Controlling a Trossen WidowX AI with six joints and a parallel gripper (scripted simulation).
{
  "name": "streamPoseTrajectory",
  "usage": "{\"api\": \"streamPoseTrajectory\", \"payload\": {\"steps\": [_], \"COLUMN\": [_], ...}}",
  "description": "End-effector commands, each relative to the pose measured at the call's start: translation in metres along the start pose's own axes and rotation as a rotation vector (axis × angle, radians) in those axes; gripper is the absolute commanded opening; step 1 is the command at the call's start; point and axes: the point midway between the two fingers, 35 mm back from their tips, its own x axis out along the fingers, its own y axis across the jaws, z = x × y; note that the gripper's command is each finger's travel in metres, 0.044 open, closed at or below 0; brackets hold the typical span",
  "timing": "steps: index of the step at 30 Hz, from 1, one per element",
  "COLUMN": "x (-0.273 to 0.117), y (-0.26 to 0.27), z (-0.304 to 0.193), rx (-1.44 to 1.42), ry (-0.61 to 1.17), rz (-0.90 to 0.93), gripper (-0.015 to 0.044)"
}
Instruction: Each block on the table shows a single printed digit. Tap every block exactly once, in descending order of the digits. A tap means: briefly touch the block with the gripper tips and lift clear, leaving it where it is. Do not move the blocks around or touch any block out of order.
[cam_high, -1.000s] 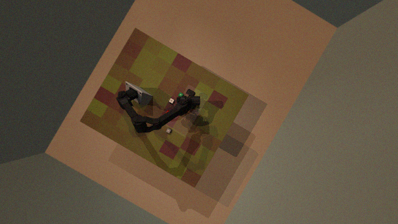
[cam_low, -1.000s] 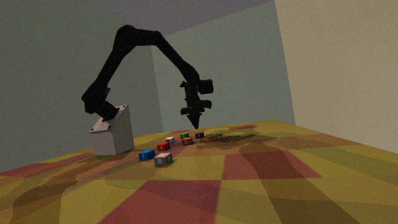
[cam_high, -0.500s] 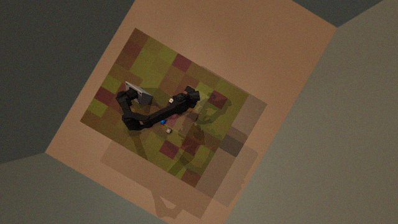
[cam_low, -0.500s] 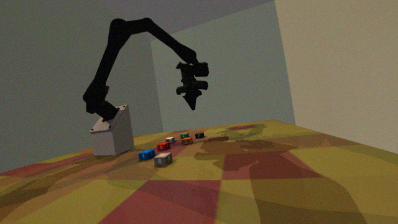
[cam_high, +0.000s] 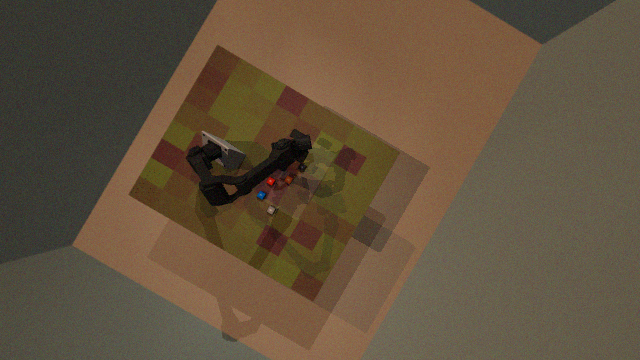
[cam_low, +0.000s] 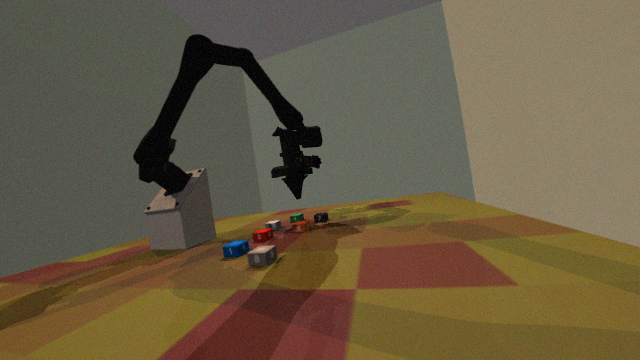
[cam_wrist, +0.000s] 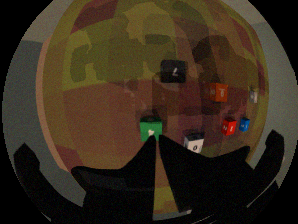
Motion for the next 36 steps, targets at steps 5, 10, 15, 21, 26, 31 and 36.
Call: {"api": "streamPoseTrajectory", "payload": {"steps": [5,10,15,21,26,31,36], "x": [0.023,0.03,0.038,0.048,0.053,0.048,0.023], "y": [-0.002,-0.002,-0.002,-0.003,-0.003,-0.002,-0.002], "z": [-0.008,-0.007,-0.007,-0.008,-0.008,-0.007,-0.008], "rx": [-0.015,-0.015,-0.015,-0.015,-0.015,-0.012,-0.015], "ry": [0.005,0.005,0.005,0.005,0.006,0.006,0.005], "rz": [-0.012,-0.012,-0.012,-0.013,-0.014,-0.011,-0.012], "gripper": [0.002,0.002,0.002,0.002,0.002,0.002,0.002]}}
